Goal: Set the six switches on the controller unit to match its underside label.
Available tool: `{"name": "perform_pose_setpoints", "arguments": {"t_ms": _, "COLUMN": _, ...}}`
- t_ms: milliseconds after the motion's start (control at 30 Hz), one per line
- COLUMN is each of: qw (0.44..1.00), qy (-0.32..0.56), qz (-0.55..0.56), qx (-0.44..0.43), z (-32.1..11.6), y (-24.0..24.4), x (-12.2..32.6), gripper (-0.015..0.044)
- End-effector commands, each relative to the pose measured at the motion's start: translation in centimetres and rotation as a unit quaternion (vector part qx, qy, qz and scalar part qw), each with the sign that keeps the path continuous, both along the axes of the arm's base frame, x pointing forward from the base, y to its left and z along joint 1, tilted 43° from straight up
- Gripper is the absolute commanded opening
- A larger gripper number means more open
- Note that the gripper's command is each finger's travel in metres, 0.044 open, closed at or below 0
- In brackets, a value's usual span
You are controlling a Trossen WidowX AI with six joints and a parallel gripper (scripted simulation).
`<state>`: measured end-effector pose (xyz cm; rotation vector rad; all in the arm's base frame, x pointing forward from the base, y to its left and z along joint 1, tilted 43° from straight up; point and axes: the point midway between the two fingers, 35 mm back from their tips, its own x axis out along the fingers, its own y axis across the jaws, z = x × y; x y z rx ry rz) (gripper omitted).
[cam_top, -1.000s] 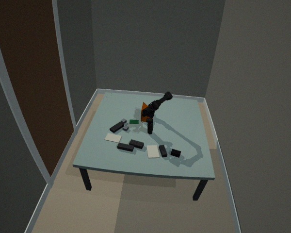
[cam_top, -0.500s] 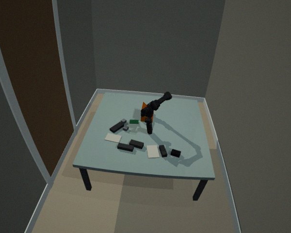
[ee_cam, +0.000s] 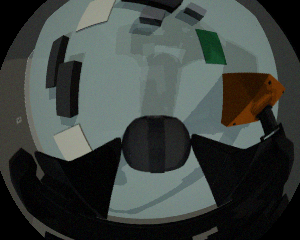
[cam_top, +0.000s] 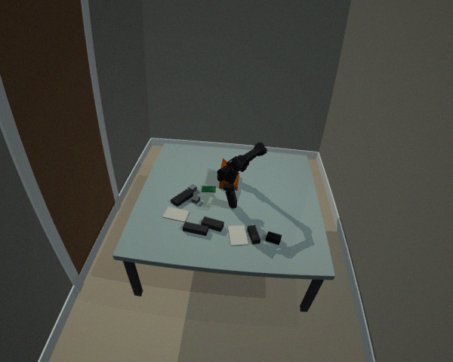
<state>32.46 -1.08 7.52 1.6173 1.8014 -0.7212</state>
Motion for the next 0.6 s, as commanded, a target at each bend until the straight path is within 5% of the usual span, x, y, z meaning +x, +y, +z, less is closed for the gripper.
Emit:
{"name": "perform_pose_setpoints", "arguments": {"t_ms": 0, "qw": 1.0, "qy": 0.008, "qz": 0.009, "qx": 0.003, "z": -0.9, "y": 0.4, "x": -0.3, "gripper": 0.0338}}
{"name": "perform_pose_setpoints", "arguments": {"t_ms": 567, "qw": 1.0, "qy": 0.008, "qz": 0.009, "qx": 0.003, "z": -2.1, "y": -0.3, "x": -0.2, "gripper": 0.0338}}
